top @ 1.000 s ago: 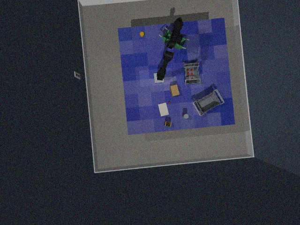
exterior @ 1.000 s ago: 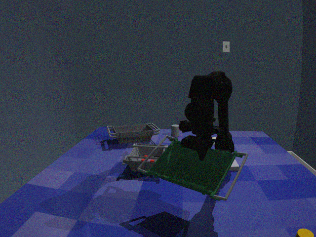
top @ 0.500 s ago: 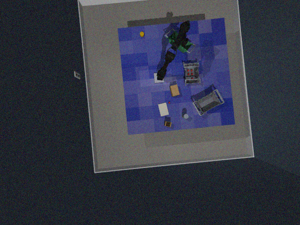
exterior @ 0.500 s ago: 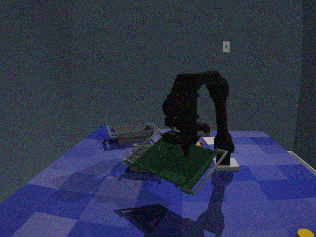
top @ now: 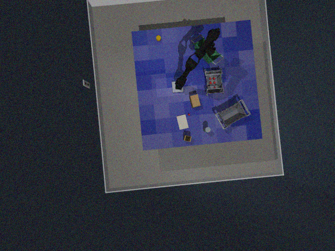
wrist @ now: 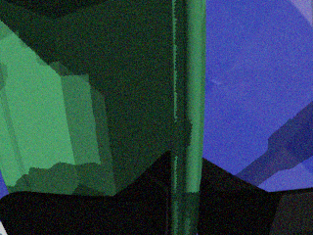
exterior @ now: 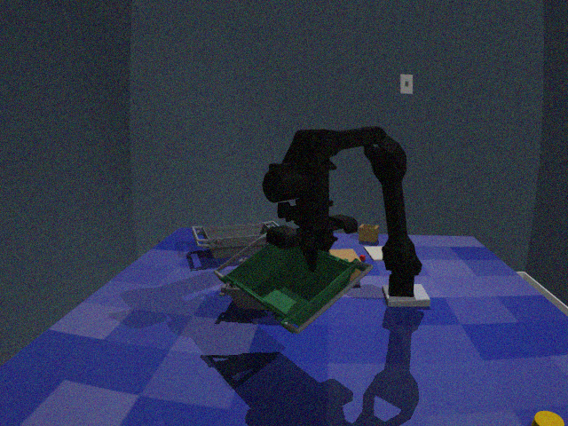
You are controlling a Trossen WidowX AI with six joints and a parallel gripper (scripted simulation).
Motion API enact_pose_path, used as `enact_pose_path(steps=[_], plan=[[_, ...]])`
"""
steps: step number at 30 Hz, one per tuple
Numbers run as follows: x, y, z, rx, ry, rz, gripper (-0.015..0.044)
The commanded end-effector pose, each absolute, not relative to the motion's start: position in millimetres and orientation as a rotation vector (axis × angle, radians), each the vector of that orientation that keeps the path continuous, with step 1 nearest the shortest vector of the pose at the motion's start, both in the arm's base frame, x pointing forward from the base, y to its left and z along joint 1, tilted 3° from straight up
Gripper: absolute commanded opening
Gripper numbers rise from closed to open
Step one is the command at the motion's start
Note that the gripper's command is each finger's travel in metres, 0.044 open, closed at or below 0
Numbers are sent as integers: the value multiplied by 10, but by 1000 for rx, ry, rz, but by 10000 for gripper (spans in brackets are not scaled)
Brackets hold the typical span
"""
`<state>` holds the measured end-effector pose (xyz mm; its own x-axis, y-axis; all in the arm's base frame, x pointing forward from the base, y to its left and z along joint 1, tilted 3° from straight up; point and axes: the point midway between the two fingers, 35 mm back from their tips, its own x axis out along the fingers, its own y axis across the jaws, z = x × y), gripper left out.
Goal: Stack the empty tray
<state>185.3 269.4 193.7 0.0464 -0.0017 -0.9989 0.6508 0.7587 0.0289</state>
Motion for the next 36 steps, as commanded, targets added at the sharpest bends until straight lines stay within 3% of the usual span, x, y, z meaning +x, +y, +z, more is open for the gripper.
enact_pose_path(steps=[1, 36], plan=[[1996, 2599, 2021, 617, 1442, -553, 0], [2842, 1549, 2167, 904, 1329, -825, 0]])
